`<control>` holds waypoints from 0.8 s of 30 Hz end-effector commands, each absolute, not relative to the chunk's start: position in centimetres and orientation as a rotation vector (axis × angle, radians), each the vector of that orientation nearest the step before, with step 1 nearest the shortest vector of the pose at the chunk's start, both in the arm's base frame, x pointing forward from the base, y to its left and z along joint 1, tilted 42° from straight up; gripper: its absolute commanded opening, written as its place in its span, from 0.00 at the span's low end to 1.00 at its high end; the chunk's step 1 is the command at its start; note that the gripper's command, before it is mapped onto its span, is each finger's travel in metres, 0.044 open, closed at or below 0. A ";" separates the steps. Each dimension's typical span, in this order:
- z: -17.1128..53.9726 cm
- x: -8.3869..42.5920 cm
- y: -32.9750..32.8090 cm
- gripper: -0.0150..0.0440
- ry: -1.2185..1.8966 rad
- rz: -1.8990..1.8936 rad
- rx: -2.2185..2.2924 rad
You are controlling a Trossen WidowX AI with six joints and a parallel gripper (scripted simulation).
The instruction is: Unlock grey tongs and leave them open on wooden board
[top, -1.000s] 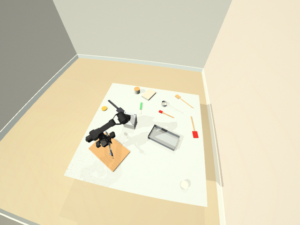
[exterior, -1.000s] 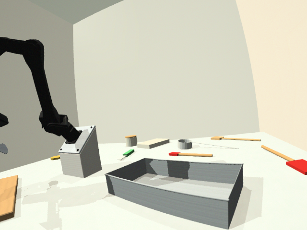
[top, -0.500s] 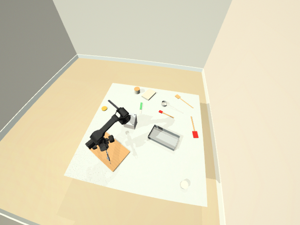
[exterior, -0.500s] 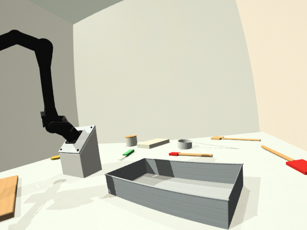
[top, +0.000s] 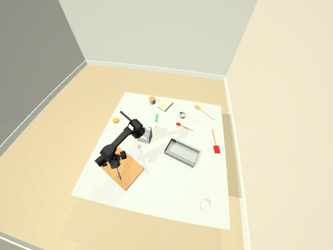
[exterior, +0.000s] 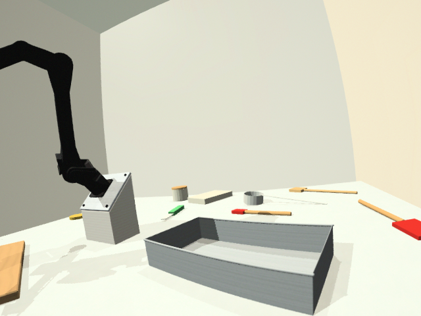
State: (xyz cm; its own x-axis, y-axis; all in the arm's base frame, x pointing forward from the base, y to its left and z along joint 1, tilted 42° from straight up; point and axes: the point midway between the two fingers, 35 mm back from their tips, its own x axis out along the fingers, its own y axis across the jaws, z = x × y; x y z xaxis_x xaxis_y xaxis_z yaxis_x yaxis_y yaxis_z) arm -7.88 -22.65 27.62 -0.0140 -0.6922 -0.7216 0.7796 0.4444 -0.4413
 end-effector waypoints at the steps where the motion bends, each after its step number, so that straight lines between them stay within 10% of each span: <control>1: 27.1 -8.0 -23.1 0.00 1.072 -1.169 0.108; 24: 24.6 -8.4 -25.9 0.00 1.070 -1.168 0.110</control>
